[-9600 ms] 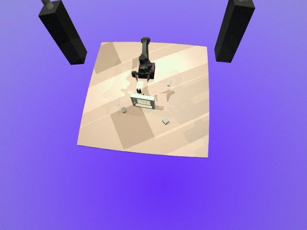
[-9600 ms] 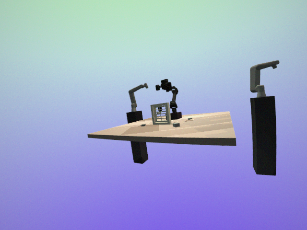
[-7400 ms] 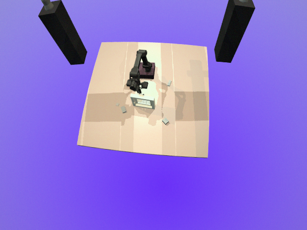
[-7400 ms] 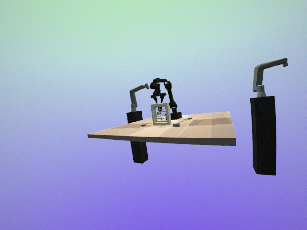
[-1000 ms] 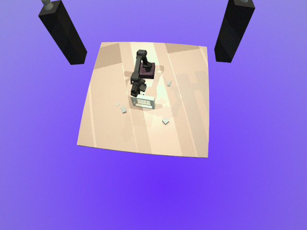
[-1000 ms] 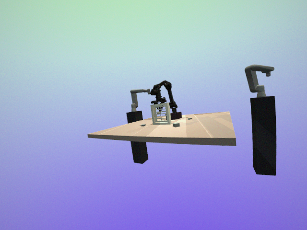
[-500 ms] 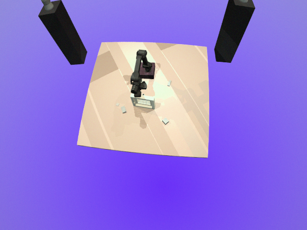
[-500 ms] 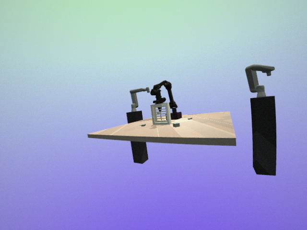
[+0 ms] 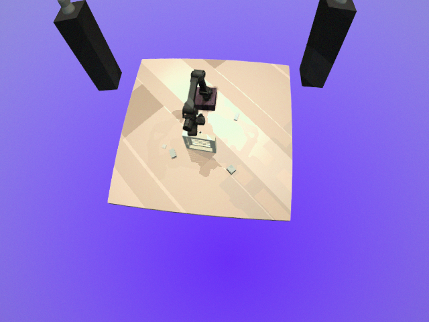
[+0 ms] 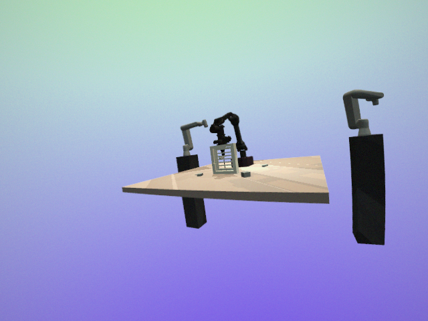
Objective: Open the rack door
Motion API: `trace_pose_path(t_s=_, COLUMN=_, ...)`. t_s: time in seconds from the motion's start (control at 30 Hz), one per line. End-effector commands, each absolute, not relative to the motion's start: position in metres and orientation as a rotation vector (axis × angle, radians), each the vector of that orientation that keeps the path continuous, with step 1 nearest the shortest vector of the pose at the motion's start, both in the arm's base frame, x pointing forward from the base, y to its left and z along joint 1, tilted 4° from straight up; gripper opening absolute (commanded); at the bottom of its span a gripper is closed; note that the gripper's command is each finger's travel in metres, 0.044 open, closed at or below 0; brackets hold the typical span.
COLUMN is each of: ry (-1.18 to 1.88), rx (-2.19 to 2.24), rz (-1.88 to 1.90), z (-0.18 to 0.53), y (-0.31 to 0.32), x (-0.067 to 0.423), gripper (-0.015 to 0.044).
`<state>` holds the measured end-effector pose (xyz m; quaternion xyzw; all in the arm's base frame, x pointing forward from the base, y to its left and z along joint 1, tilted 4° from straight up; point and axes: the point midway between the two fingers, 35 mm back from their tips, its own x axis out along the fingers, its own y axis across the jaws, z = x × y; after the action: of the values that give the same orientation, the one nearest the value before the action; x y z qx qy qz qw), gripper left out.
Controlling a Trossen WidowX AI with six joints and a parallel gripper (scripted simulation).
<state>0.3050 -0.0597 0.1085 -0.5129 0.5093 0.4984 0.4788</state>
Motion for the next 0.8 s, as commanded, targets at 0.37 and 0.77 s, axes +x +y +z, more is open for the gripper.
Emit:
trace_pose_path(t_s=0.37, ry=1.3, rx=-1.155, rz=1.12, z=0.108, y=-0.056, x=0.301, gripper=0.0021)
trace_pose_path(t_s=0.77, ry=1.391, rx=-0.98, rz=0.94, z=0.108, y=-0.049, x=0.291, gripper=0.0021)
